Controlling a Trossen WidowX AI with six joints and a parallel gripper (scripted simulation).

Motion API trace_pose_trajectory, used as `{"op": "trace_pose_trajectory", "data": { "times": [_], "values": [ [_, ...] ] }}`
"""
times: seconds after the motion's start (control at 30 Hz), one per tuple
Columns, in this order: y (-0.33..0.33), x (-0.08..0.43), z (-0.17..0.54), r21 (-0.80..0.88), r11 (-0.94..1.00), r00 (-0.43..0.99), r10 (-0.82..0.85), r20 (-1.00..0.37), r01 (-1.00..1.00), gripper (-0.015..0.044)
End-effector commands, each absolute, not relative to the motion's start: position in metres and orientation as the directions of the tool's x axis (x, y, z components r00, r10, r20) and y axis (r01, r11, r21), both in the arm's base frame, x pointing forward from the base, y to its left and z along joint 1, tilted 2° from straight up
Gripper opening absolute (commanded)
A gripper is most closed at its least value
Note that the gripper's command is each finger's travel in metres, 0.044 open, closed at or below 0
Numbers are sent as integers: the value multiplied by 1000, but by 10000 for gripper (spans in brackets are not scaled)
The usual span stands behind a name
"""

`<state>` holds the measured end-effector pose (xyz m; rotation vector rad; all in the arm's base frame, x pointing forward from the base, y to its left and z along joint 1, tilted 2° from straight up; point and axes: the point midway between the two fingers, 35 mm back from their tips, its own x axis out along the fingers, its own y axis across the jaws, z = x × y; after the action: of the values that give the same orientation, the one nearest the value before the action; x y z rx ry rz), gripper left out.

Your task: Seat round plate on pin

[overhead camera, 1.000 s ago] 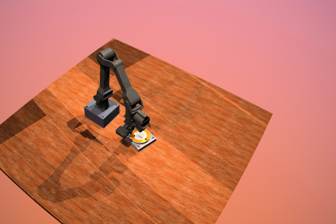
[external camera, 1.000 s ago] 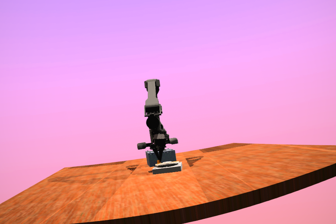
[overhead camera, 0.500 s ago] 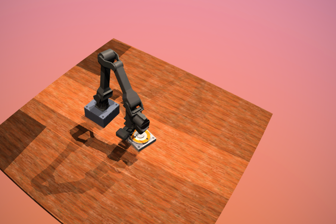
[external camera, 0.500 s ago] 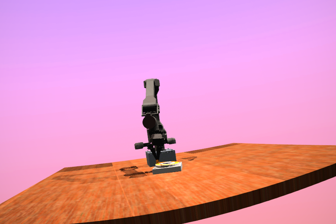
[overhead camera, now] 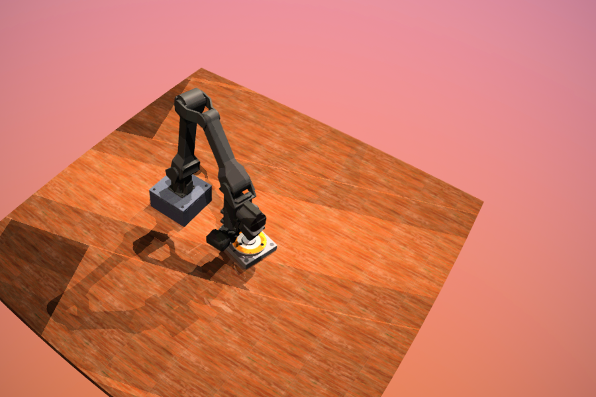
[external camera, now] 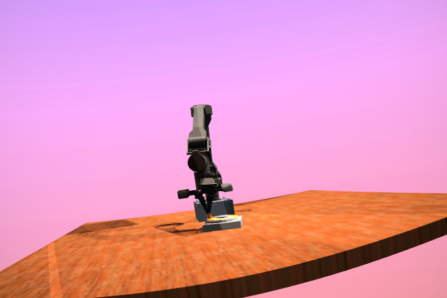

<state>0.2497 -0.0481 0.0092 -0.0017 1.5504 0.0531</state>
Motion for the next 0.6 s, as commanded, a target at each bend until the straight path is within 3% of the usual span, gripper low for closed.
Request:
{"op": "trace_pose_trajectory", "data": {
  "times": [0.0,0.57],
  "values": [
    [-51,255,11,25,999,30,26,-999,-39,0],
    [-49,251,47,31,999,27,32,-999,-36,0]
  ]
}}
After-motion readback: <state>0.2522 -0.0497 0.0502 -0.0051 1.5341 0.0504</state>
